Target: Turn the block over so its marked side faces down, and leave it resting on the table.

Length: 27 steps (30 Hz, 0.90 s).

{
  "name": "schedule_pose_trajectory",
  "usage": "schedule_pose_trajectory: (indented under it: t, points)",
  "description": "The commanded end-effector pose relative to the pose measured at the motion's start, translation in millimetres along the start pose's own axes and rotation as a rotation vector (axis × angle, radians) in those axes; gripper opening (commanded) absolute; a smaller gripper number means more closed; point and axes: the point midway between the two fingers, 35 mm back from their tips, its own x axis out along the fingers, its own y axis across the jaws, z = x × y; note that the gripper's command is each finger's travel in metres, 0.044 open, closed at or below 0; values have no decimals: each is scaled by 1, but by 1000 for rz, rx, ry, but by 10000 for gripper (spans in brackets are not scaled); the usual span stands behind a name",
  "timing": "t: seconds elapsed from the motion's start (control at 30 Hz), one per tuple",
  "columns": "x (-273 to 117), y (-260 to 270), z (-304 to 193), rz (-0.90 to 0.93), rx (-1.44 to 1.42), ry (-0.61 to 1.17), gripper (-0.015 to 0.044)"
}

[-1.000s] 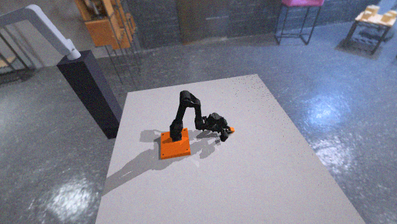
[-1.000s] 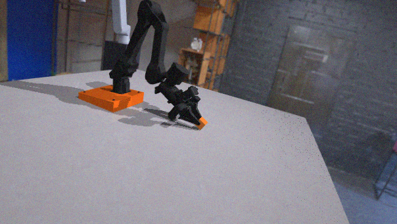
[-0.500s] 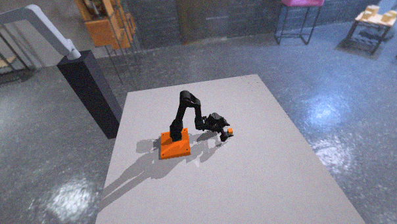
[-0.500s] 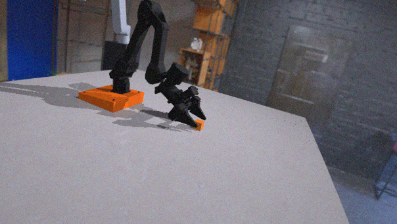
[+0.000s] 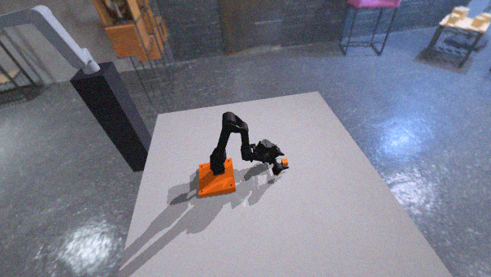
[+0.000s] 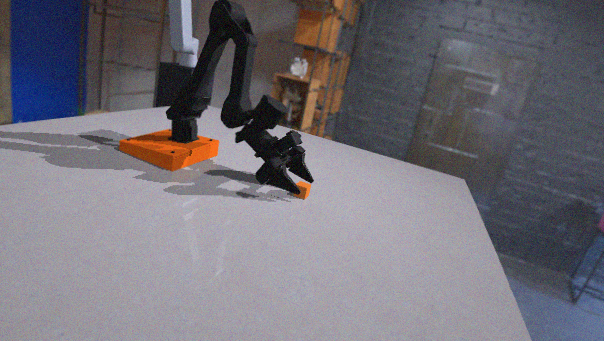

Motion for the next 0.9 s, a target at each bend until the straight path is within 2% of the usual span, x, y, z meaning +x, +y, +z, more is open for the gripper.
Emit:
schedule_pose_trajectory:
  t: [0.0, 0.43, 0.63, 0.87]
  points:
    - [0, 0, 0, 3, -6, -1, 440]
    - [2, 0, 1, 3, -5, 23, 440]
    - [3, 1, 19, 4, -3, 239, 440]
    - [-44, 1, 49, 2, -6, 495, 440]
